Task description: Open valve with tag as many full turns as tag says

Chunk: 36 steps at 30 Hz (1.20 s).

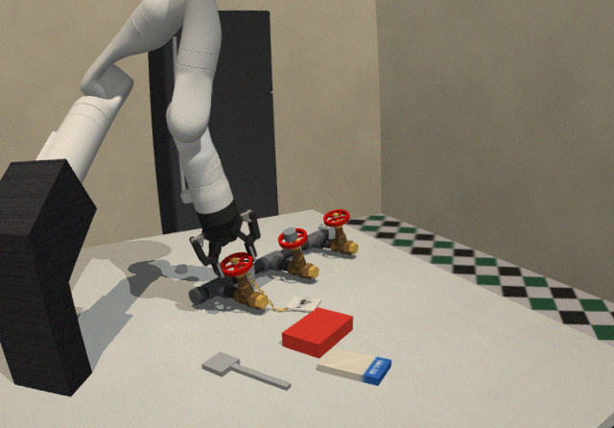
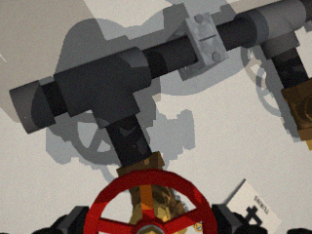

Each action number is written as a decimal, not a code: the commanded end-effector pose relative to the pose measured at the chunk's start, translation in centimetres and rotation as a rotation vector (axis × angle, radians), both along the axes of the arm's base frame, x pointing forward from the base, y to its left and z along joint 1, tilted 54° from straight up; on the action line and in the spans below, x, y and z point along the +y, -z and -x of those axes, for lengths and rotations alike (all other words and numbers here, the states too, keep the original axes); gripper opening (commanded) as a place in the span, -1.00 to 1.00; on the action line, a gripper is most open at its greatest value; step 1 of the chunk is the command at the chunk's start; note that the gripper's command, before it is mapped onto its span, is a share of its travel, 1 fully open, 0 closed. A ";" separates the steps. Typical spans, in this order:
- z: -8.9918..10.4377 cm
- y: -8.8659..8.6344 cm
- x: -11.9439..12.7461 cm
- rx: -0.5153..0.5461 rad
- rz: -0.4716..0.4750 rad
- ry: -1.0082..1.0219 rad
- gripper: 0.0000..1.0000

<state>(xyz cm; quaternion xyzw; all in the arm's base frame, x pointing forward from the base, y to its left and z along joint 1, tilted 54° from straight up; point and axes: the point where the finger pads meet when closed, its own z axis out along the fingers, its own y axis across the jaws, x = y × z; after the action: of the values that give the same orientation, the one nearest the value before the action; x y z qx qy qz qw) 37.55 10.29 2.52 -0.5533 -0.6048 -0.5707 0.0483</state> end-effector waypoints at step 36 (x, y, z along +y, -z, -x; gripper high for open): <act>-0.1 0.0 0.0 -0.161 0.124 -0.073 0.49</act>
<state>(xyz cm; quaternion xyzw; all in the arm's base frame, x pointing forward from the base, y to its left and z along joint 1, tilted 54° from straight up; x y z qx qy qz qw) 37.51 10.29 2.50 -0.5020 -0.6476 -0.5732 0.0028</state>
